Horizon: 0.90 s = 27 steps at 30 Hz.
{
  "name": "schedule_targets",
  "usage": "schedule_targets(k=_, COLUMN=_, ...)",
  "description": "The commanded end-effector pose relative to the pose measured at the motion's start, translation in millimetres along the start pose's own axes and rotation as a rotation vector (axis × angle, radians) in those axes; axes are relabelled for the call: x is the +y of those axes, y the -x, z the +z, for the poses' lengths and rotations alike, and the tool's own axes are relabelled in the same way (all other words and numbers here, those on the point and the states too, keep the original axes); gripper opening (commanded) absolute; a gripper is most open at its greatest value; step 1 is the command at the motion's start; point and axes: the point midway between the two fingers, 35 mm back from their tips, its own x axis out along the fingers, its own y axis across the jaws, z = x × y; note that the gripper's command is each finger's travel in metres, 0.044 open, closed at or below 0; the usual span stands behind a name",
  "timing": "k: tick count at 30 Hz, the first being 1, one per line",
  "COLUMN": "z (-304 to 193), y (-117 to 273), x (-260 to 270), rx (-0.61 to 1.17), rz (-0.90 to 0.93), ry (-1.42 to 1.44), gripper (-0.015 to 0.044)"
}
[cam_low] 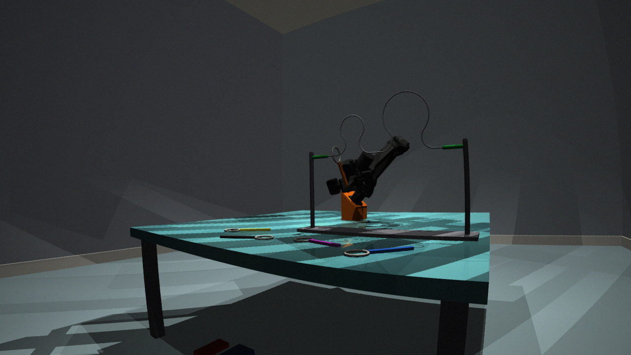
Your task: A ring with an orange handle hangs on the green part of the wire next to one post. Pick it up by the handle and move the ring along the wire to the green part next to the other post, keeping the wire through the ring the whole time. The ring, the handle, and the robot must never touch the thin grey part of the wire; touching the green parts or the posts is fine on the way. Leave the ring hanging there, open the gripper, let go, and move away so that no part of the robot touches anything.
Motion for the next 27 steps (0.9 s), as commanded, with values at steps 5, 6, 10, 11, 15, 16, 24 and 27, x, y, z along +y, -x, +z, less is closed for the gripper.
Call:
schedule_targets(k=5, z=-1.2, y=3.8, x=-19.5, rx=0.015, rz=-0.036, ry=0.070, gripper=-0.0150)
schedule_targets(k=6, z=-1.0, y=4.0, x=-21.1, rx=0.016, rz=-0.039, ry=0.075, gripper=-0.0150)
schedule_targets(k=10, z=-0.4, y=5.1, x=-27.1, rx=0.017, rz=-0.046, ry=0.091, gripper=-0.0150)
schedule_targets(k=11, z=-0.3, y=5.3, x=-28.4, rx=0.018, rz=-0.047, ry=0.093, gripper=-0.0150)
schedule_targets(k=15, z=0.3, y=6.2, x=-33.4, rx=0.019, rz=-0.051, ry=0.102, gripper=-0.0150)
schedule_targets(k=16, z=0.4, y=6.4, x=-34.6, rx=0.019, rz=-0.051, ry=0.103, gripper=-0.0150)
schedule_targets(k=24, z=1.3, y=8.0, x=-43.2, rx=0.019, rz=-0.054, ry=0.109, gripper=-0.0150)
schedule_targets(k=27, z=1.6, y=8.6, x=-46.3, rx=0.019, rz=-0.054, ry=0.109, gripper=-0.0150)
